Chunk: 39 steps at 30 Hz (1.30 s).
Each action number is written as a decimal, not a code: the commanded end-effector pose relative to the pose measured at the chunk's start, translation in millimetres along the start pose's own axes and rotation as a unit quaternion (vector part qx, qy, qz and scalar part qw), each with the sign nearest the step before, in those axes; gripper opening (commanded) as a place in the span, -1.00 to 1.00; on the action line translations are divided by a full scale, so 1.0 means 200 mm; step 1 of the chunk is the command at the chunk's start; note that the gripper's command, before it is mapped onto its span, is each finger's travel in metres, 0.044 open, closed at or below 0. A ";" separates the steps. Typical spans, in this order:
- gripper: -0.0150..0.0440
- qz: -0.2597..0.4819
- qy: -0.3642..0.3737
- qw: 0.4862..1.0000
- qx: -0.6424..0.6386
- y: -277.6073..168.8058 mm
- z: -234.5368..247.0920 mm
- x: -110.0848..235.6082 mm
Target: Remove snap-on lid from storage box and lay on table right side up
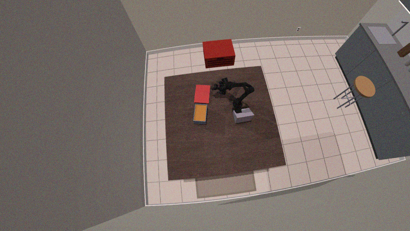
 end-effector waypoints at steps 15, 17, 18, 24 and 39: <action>1.00 -0.003 0.000 1.000 -0.001 0.00 0.09 0.15; 1.00 -0.003 0.000 1.000 -0.001 0.00 0.10 0.17; 1.00 -0.003 0.000 1.000 -0.001 0.00 0.11 0.18; 1.00 -0.003 0.000 1.000 -0.002 0.00 0.14 0.23; 1.00 -0.003 0.000 1.000 -0.002 -0.01 0.13 0.22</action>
Point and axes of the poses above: the point midway between the two fingers, 35 mm back from their tips, its own x axis back along the fingers, its own z axis across the jaws, y = z × x, the point moved 10 cm from there along x, back along the fingers, and after that the axes turned 4 degrees about -x, right-handed, at the moved point
